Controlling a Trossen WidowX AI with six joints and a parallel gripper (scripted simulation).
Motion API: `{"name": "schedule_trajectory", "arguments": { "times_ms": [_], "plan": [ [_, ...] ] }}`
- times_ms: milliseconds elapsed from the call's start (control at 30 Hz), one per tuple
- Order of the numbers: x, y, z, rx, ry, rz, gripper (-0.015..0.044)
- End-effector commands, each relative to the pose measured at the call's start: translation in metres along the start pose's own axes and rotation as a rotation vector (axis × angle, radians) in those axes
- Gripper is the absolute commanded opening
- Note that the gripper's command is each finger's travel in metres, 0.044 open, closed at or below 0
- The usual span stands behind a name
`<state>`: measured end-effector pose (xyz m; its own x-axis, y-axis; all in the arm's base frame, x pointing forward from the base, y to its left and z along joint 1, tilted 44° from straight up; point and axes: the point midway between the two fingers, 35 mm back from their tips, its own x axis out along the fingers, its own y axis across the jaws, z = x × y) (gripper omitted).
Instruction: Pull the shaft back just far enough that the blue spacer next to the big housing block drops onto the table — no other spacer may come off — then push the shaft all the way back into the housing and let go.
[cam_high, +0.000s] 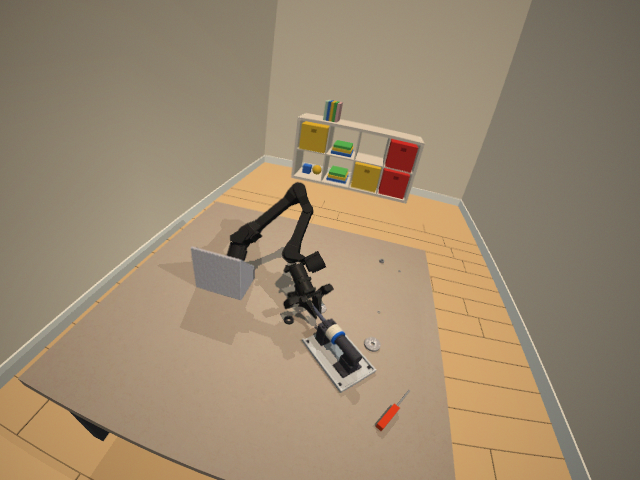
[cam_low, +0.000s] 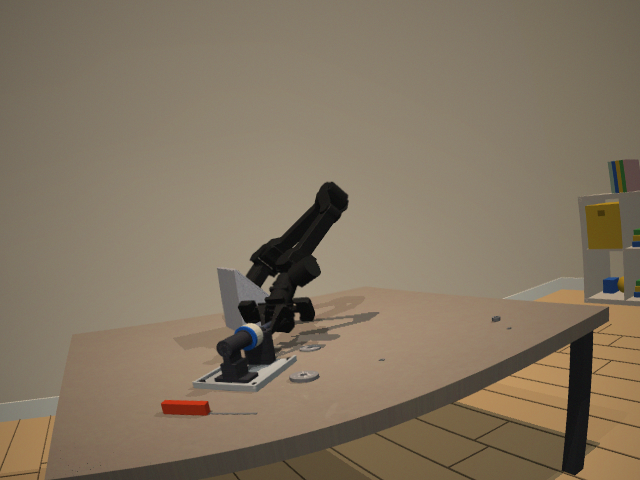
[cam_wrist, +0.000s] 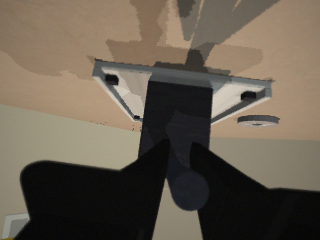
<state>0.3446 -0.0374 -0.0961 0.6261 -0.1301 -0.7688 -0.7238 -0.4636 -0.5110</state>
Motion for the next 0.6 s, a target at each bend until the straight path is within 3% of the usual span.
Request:
{"name": "schedule_trajectory", "arguments": {
  "times_ms": [0,567],
  "plan": [
    [-0.0007,0.0008,0.0009,0.003,-0.001,0.002,0.0],
    [-0.0024,0.0008,0.0019,0.003,-0.001,0.002,0.0]
  ]
}}
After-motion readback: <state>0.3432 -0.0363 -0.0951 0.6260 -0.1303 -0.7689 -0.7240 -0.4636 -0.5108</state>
